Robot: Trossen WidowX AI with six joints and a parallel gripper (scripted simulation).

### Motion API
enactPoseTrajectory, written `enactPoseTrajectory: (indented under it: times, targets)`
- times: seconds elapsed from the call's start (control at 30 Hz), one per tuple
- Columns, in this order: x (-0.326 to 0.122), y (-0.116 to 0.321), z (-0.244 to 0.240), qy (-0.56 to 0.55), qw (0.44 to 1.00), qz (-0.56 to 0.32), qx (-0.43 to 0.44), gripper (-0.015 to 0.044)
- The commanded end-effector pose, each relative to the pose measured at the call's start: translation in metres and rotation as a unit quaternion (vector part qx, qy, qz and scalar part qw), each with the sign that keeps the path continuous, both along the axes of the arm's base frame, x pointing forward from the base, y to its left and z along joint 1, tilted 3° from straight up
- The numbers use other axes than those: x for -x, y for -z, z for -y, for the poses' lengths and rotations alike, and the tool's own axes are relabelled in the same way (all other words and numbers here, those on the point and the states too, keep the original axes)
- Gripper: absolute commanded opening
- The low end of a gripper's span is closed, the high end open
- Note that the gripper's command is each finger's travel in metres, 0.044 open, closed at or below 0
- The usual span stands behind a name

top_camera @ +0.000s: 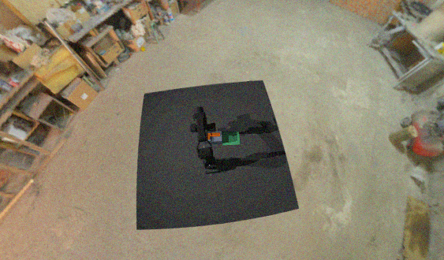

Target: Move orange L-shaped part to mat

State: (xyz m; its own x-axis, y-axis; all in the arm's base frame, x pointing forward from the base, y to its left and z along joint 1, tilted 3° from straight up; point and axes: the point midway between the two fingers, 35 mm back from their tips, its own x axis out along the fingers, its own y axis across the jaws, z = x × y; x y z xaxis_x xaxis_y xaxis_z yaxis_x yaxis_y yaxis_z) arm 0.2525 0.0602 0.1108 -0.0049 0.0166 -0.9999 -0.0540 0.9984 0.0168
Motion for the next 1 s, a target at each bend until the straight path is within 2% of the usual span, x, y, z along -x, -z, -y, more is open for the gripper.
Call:
enactPoseTrajectory:
  times: [0.0,0.2,0.97]
  targets:
    - [0.001,0.016,-0.001,-0.002,1.000,-0.009,-0.001,0.0180]
    - [0.004,0.074,-0.002,-0.002,1.000,-0.009,-0.001,0.0180]
    - [0.005,0.098,-0.002,-0.002,1.000,-0.009,-0.001,0.0180]
